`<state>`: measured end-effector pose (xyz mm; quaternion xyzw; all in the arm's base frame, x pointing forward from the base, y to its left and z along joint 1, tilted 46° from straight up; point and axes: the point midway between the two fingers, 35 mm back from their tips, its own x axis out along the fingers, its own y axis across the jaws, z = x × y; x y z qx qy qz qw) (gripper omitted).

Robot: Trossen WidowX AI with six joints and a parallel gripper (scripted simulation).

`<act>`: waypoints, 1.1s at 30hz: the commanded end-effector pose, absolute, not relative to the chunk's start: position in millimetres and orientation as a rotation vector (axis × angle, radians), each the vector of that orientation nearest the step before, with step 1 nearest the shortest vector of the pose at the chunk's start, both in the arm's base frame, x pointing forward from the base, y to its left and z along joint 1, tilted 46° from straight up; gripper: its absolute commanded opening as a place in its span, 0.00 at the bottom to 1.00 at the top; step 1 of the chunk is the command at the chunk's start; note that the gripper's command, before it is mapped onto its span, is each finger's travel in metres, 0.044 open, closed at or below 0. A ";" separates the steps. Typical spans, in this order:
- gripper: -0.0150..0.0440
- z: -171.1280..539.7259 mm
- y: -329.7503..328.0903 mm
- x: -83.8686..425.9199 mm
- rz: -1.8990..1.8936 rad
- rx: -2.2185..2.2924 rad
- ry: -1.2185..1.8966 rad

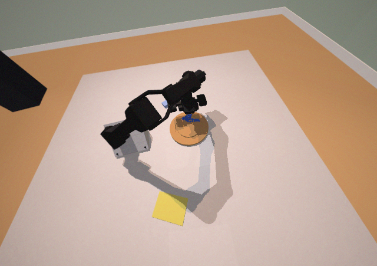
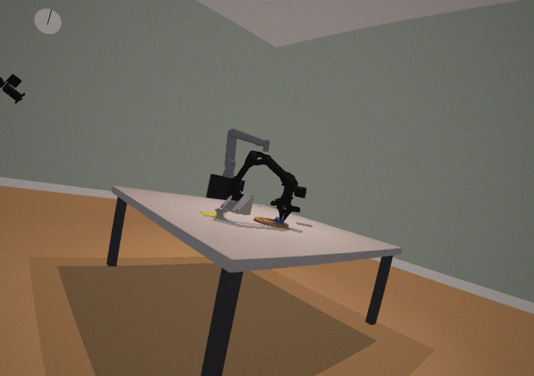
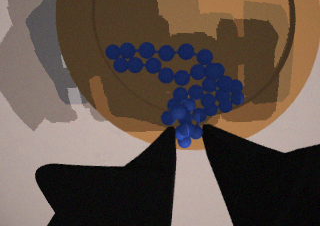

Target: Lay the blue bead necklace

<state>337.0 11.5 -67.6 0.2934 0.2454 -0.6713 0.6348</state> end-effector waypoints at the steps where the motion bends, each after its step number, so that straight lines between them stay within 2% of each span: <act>1: 0.25 -58.6 20.4 338.6 -1.532 0.675 0.557; 10: 0.25 -49.5 23.5 335.9 -1.532 0.672 0.558; 33: 0.25 -3.3 -14.9 290.7 -1.533 0.669 0.560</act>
